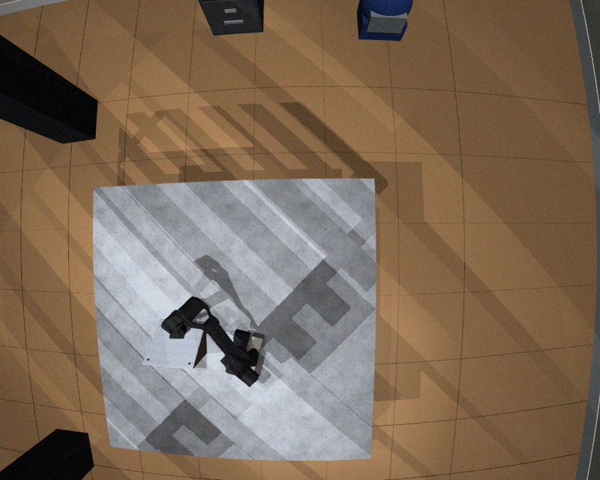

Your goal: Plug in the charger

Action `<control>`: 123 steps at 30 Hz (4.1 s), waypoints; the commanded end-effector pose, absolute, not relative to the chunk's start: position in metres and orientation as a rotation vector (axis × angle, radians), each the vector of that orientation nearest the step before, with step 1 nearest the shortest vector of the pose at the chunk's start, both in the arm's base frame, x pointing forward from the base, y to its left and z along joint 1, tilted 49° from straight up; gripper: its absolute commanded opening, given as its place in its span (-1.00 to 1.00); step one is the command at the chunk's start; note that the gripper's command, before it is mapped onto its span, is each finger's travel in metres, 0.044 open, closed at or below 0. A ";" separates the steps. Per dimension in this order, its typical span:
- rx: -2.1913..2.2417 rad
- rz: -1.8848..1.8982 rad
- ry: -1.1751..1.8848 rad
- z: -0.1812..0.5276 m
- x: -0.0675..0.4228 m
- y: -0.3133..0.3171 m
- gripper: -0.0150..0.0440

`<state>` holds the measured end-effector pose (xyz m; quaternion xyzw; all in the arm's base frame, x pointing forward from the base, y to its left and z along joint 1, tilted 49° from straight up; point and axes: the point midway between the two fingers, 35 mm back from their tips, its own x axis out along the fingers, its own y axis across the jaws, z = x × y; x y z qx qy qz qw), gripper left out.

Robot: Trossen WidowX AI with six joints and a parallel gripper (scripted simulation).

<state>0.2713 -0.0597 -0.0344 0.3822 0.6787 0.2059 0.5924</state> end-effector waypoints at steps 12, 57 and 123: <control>0.896 0.476 1.577 -0.034 0.277 -0.061 -0.49; 0.895 0.476 1.576 -0.037 0.292 -0.064 -0.49; 0.895 0.476 1.576 -0.036 0.291 -0.064 -0.49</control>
